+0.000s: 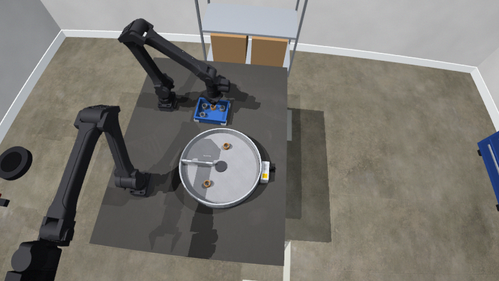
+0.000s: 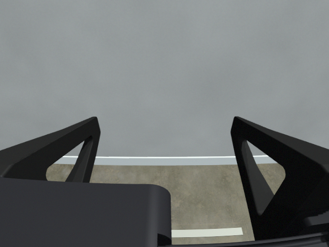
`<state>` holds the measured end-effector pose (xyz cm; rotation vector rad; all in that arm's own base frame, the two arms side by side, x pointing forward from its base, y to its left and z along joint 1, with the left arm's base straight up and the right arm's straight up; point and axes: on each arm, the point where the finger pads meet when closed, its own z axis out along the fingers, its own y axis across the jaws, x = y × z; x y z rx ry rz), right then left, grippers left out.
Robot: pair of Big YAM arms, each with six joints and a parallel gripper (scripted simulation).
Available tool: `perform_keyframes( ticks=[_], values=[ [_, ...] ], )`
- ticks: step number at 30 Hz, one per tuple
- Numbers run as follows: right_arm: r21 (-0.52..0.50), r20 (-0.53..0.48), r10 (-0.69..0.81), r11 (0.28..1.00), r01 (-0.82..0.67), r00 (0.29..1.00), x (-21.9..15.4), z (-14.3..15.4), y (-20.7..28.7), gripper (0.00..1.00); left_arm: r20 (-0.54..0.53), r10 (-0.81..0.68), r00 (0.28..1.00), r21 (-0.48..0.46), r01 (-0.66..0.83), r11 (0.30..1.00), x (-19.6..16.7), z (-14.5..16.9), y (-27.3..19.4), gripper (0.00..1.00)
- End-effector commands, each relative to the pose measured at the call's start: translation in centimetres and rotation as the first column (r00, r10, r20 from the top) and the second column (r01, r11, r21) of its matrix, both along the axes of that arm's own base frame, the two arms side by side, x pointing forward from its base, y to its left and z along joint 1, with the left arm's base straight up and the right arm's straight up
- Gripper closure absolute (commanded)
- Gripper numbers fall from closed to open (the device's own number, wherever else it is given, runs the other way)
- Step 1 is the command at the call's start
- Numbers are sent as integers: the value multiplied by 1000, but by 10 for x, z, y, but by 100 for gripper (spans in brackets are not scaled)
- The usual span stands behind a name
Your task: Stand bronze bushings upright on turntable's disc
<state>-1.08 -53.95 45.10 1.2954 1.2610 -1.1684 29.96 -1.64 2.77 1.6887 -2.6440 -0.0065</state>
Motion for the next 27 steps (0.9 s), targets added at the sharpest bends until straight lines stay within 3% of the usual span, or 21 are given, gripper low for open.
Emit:
perform_keyframes(
  ticks=[1, 27],
  values=[
    [-93, -12, -6, 996, 5, 1000, -2, 50, -5, 0, 48, 1, 999, -5, 0, 1000, 25, 15, 1, 87],
    [-93, -12, -6, 996, 5, 1000, -2, 50, -5, 0, 39, 1, 999, -5, 0, 1000, 26, 13, 1, 87]
  ],
)
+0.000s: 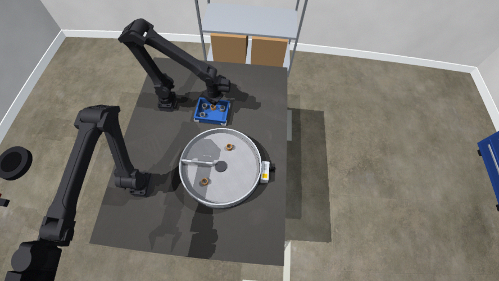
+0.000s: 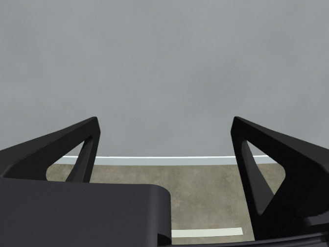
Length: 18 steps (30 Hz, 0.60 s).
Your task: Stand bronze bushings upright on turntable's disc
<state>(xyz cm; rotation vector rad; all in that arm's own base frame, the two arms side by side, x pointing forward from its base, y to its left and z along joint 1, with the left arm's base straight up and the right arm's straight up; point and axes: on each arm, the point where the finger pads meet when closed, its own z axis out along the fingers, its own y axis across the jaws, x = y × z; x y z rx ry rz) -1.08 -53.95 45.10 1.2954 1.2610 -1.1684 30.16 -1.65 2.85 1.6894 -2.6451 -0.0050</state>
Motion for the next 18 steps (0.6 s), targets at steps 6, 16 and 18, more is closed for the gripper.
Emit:
perform_keyframes(
  ticks=[6, 16, 18],
  values=[
    [-93, -12, -6, 996, 5, 1000, -2, 50, -5, 0, 38, 1, 999, -5, 0, 1000, 24, 12, 1, 87],
    [-93, -12, -6, 996, 5, 1000, -2, 50, -5, 0, 2, 1, 1000, -3, -1, 1000, 3, -13, 2, 87],
    [-93, -12, -6, 996, 5, 1000, -2, 50, -5, 0, 1, 1, 1000, -3, -1, 1000, 3, -16, 2, 87]
  ],
)
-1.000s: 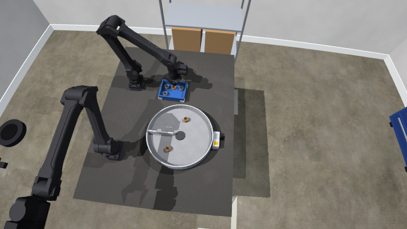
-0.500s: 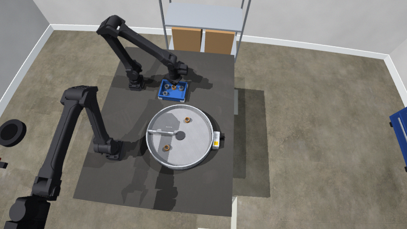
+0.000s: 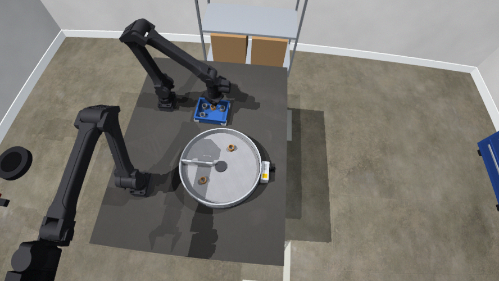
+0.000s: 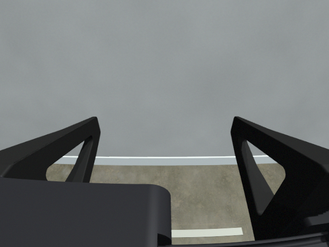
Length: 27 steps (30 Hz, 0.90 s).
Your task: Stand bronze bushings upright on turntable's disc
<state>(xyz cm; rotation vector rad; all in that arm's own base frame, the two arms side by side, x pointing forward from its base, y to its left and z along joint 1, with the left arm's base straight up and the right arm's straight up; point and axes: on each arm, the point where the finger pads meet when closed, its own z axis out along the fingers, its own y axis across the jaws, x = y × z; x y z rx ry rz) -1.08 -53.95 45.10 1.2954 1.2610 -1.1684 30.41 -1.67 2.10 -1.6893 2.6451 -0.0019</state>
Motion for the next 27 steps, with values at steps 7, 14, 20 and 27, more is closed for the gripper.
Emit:
perform_keyframes(
  ticks=[7, 14, 20, 27],
  values=[
    [-93, -12, -6, 996, 5, 1000, -2, 50, -5, 0, -6, 1, 1000, -3, -1, 1000, 0, -15, 2, 87],
    [-93, -12, -6, 996, 5, 1000, -2, 50, -5, 0, 0, 1, 1000, -3, -1, 1000, 3, -12, 2, 87],
    [-93, -12, -6, 996, 5, 1000, -2, 50, -5, 0, -3, 1, 1000, -3, -1, 1000, -1, -14, 2, 87],
    [-93, -12, -6, 996, 5, 1000, -2, 50, -5, 0, 12, 1, 1000, -3, -1, 1000, 1, -10, 2, 87]
  ],
)
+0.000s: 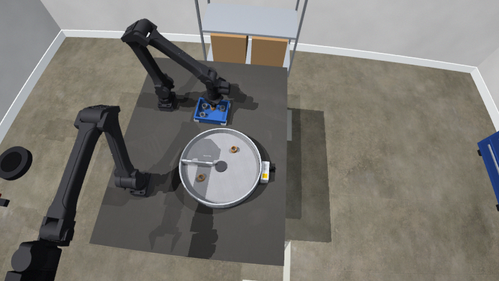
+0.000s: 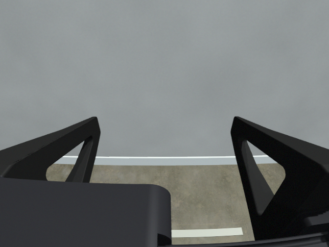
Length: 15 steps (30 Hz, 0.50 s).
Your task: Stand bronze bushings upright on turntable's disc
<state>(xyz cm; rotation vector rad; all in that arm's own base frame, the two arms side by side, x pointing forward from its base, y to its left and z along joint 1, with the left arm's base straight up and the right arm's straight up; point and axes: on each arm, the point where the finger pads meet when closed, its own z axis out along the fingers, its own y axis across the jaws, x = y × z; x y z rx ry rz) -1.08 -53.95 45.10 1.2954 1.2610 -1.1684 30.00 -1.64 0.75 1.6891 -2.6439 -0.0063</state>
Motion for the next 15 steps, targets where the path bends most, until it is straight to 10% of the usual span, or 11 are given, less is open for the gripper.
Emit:
perform_keyframes(
  ticks=[1, 15],
  values=[
    [-93, -12, -6, 996, 5, 1000, -2, 50, -5, 0, 23, 0, 1000, -4, 0, 1000, 7, 4, 2, 87],
    [-93, -12, -6, 996, 5, 1000, -2, 50, -5, 0, 3, 0, 1000, -3, 0, 1000, 2, -10, 2, 87]
  ],
)
